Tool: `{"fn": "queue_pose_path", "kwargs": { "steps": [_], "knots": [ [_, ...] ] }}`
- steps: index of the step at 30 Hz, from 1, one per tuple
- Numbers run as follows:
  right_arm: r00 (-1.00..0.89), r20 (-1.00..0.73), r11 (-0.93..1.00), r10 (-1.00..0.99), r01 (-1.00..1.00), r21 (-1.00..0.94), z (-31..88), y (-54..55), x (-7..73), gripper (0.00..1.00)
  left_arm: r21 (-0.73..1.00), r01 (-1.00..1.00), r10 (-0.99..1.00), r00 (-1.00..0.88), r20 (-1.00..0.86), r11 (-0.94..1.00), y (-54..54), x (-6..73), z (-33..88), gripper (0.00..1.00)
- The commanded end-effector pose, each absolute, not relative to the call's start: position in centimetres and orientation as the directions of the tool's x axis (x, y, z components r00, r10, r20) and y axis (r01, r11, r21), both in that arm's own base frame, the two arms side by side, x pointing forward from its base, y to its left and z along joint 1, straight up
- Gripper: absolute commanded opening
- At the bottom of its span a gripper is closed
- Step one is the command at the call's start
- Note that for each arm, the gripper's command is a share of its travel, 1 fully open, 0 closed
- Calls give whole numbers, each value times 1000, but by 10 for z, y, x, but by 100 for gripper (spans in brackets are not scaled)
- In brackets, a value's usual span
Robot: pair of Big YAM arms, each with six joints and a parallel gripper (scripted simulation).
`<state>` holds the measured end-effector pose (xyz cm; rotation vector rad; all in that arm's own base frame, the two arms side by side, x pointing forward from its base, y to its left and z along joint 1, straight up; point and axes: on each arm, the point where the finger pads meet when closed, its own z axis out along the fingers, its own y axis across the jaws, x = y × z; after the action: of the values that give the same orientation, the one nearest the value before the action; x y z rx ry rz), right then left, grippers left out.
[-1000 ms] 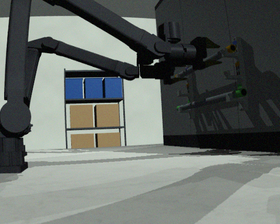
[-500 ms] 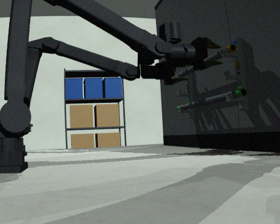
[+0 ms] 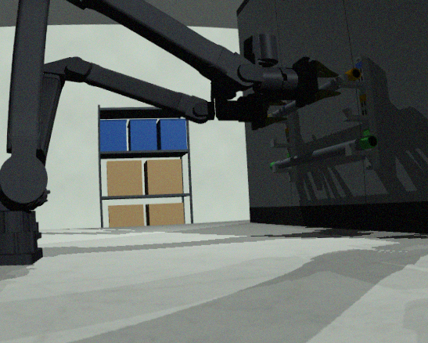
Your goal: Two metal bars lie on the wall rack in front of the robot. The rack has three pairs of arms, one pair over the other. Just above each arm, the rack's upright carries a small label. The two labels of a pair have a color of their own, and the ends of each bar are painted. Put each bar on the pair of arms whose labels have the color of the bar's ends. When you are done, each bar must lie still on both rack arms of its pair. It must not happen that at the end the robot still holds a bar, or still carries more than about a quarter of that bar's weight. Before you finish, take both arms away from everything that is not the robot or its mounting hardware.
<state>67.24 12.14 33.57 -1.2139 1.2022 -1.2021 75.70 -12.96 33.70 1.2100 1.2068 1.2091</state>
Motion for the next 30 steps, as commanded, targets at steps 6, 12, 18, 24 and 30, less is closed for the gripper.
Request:
{"fn": "queue_pose_path", "kwargs": {
  "steps": [6,12,18,24,30],
  "knots": [
    [3,-17,17,-1000,58,-998,373,118,687,37,999,-40,1000,-4,-23,23,-124,771,363,38],
    [3,-17,17,-1000,58,-998,373,118,687,29,999,-40,1000,-4,-23,23,-124,771,363,30],
    [3,-17,17,-1000,58,-998,373,118,687,21,999,-40,1000,-4,-23,23,-124,771,363,23],
    [3,-17,17,-1000,58,-998,373,118,687,16,999,-37,1000,-4,-23,23,-124,771,362,17],
    [3,-17,17,-1000,58,-998,373,118,687,8,999,-37,1000,-4,-23,23,-124,771,362,10]
  ]
}}
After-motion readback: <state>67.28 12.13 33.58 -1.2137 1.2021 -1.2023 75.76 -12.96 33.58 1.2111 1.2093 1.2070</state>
